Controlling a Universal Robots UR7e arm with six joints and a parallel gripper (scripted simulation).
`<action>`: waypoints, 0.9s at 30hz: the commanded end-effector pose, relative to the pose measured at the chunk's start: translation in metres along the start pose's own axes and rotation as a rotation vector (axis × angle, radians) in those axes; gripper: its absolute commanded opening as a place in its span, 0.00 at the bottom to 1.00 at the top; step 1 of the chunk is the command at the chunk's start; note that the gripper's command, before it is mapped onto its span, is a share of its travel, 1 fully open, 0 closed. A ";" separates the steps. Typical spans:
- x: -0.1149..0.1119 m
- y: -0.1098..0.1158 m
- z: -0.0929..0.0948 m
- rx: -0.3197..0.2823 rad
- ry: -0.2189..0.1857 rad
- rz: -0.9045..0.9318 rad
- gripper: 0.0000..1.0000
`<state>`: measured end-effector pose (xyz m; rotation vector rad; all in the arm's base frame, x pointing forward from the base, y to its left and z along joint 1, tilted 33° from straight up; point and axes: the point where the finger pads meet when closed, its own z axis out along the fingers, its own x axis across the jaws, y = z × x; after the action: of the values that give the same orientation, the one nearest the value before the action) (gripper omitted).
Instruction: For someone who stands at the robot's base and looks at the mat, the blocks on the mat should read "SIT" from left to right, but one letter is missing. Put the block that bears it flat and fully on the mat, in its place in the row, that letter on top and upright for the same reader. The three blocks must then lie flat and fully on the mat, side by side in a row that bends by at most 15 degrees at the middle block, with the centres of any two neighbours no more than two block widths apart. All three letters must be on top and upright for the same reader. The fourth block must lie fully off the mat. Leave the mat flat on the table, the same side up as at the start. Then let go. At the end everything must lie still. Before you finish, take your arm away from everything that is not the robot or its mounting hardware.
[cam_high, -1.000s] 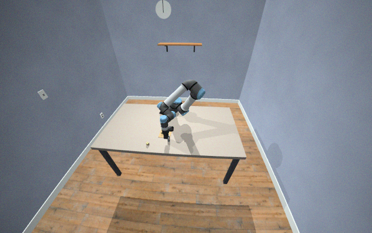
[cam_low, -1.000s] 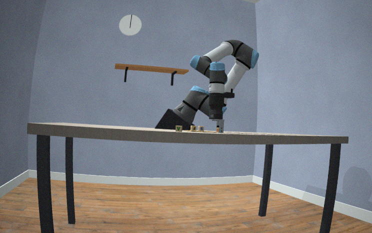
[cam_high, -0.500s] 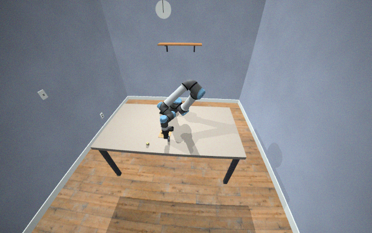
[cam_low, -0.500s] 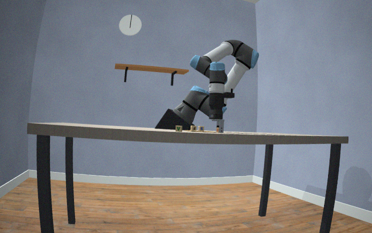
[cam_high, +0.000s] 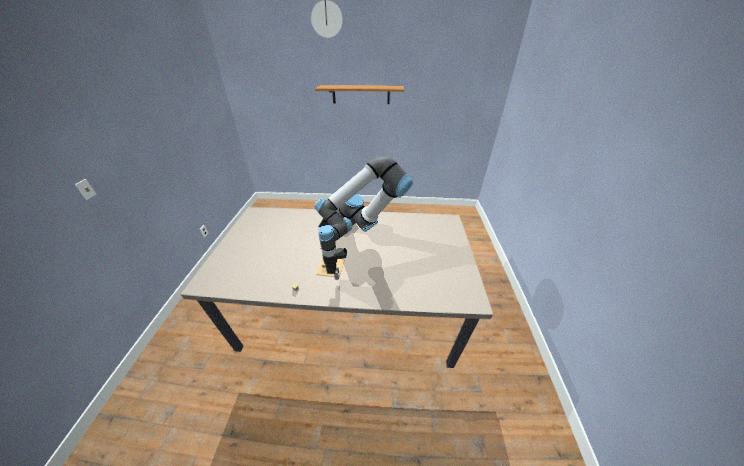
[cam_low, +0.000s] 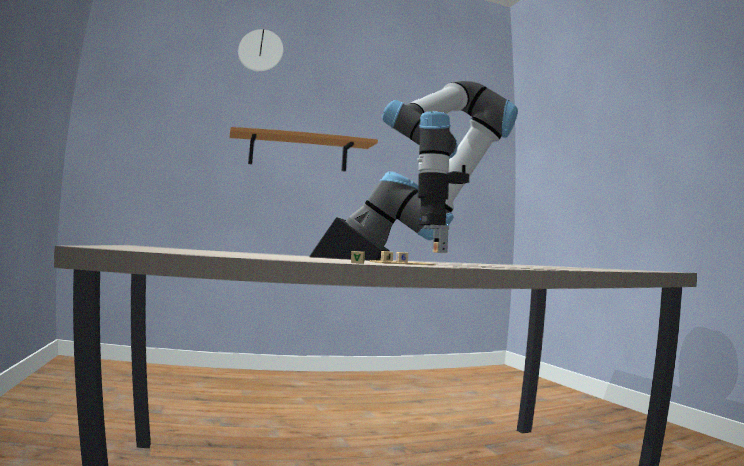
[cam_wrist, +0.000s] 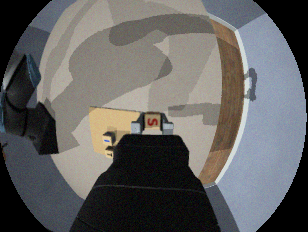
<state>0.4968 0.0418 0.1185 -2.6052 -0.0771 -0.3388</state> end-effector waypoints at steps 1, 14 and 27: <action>0.001 0.000 -0.030 -0.001 0.003 -0.001 0.49; 0.000 0.000 -0.068 -0.001 0.003 -0.001 0.49; -0.006 0.002 -0.070 -0.002 0.002 0.002 0.49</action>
<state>0.4813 0.0082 0.1757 -2.6059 -0.0771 -0.3414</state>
